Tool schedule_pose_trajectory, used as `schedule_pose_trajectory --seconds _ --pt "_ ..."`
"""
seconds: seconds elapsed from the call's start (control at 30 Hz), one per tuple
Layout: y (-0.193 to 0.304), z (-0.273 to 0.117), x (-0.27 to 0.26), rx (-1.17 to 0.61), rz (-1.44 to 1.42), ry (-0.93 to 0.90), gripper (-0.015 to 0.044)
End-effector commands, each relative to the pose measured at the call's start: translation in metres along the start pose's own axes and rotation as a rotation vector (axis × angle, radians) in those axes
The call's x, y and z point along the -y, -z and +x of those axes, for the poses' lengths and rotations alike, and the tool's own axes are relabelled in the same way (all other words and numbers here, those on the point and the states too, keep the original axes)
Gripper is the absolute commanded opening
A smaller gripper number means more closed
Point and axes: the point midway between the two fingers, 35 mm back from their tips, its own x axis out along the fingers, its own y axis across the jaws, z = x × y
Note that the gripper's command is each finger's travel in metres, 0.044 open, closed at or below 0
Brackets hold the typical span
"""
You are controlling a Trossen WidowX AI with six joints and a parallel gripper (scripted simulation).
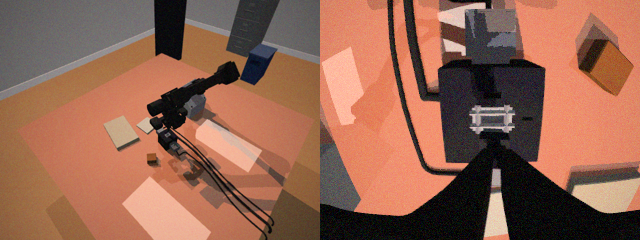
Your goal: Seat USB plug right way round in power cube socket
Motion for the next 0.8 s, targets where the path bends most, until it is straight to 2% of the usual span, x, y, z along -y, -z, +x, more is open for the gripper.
schedule_pose_trajectory --seconds 0.0,0.77 --pt "-0.0008 -0.0021 0.0009 -0.002 -0.005 0.003 0.0" --pt "0.0 0.0 0.0 0.0 0.536 0.0 0.0"
